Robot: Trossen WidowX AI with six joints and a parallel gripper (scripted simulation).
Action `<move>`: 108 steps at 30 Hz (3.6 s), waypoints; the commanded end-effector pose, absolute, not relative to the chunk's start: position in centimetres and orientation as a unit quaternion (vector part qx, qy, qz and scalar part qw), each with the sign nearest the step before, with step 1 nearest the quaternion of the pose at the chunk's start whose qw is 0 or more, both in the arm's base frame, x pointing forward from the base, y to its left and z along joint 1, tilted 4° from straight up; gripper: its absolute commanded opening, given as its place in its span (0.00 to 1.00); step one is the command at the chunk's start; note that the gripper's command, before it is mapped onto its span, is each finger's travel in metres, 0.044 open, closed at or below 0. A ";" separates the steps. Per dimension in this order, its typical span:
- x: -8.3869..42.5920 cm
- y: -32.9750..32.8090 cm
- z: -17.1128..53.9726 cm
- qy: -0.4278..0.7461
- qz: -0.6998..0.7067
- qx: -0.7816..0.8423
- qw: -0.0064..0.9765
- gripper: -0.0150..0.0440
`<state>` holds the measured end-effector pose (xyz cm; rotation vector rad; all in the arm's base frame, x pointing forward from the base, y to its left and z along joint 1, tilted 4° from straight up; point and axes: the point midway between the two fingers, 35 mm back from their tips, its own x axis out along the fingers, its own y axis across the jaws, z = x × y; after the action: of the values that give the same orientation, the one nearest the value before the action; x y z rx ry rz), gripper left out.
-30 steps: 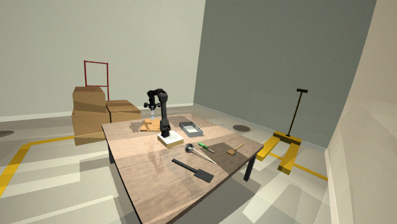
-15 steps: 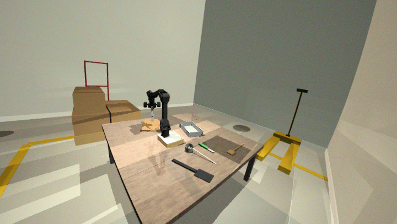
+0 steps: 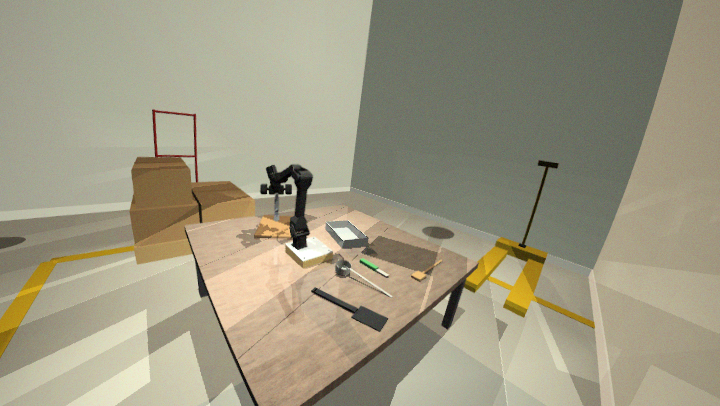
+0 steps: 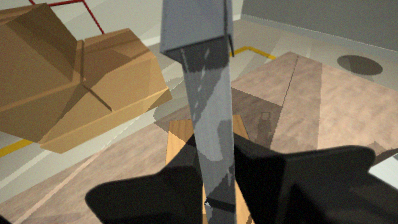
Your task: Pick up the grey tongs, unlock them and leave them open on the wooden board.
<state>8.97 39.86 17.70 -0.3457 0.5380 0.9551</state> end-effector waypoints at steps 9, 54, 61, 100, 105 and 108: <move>8.6 37.7 19.2 0.183 0.452 -0.099 0.867 0.00; 8.7 38.1 19.0 0.195 0.452 -0.111 0.863 0.00; 9.0 39.3 18.2 0.230 0.451 -0.144 0.850 0.00; 10.3 41.7 14.3 0.450 0.406 -0.279 0.745 0.00; 10.3 41.5 13.9 0.479 0.396 -0.291 0.727 0.00; 10.4 41.4 13.7 0.497 0.390 -0.298 0.716 0.00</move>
<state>10.32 41.33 13.57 -0.6557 1.0643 0.8674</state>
